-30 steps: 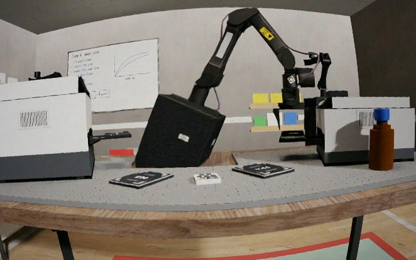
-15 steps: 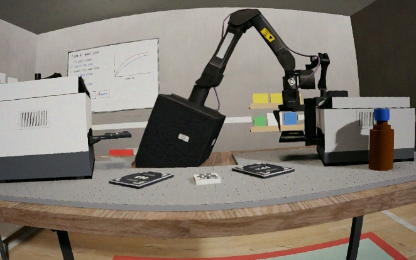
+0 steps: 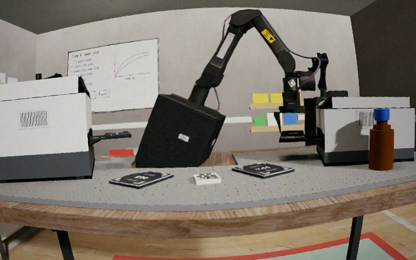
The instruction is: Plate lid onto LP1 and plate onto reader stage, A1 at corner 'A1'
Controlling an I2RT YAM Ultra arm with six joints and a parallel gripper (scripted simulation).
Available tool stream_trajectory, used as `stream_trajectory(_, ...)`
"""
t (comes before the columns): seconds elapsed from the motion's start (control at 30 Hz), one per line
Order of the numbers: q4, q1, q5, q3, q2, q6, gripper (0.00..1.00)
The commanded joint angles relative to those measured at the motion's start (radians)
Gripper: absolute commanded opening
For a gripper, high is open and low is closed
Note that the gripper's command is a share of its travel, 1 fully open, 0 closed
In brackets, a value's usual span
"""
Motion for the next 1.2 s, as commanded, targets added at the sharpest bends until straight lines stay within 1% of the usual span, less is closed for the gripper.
stream_trajectory(0.0,0.012,0.011,0.015,-0.01,0.014,0.008,1.0)
stream_trajectory(0.1,0.02,0.012,0.015,-0.012,0.005,0.009,1.0)
stream_trajectory(0.13,0.009,0.003,0.007,0.001,0.002,0.003,1.0)
stream_trajectory(0.47,0.009,0.003,0.007,0.001,0.002,0.003,0.99)
stream_trajectory(0.97,0.009,0.003,0.007,0.001,0.002,0.003,0.88)
stream_trajectory(1.17,0.009,0.003,0.007,0.001,0.002,0.003,0.85)
